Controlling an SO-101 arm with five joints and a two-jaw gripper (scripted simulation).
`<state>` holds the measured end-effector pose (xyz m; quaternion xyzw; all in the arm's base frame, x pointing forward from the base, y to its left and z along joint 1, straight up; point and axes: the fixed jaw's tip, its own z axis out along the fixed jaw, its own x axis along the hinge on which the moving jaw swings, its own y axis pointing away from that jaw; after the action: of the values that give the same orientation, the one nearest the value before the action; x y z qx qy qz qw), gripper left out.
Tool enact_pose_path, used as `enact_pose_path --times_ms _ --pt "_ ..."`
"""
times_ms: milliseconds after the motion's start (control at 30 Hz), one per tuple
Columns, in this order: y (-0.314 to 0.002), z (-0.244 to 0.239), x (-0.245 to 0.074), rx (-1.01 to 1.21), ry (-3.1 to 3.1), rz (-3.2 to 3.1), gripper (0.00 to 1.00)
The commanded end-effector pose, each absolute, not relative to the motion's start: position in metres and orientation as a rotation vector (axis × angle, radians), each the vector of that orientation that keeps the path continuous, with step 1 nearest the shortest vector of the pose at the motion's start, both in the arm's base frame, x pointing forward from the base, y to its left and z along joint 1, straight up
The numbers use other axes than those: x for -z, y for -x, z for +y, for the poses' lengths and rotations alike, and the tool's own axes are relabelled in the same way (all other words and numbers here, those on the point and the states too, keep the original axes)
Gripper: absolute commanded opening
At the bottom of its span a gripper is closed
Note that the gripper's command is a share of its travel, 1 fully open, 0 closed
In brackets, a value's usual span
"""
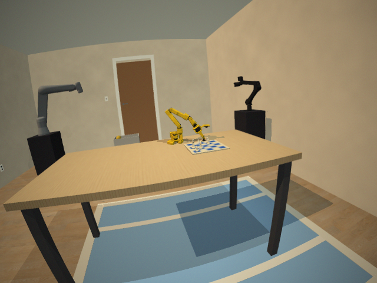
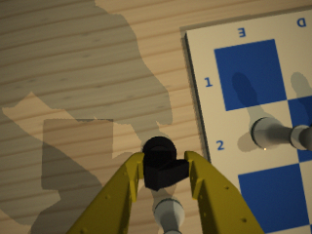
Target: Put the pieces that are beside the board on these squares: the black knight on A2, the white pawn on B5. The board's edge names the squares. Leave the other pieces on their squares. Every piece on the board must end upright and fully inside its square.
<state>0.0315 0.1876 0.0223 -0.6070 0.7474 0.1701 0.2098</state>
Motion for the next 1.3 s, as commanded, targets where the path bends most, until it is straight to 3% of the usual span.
enact_pose_path --times_ms 0,800,1267 --pt "-0.032 0.187 -0.021 -0.468 1.687 2.083 0.00" --pt "-0.033 0.187 -0.025 -0.465 1.686 2.082 0.00" --pt "-0.034 0.186 -0.055 -0.462 1.683 2.081 0.00"
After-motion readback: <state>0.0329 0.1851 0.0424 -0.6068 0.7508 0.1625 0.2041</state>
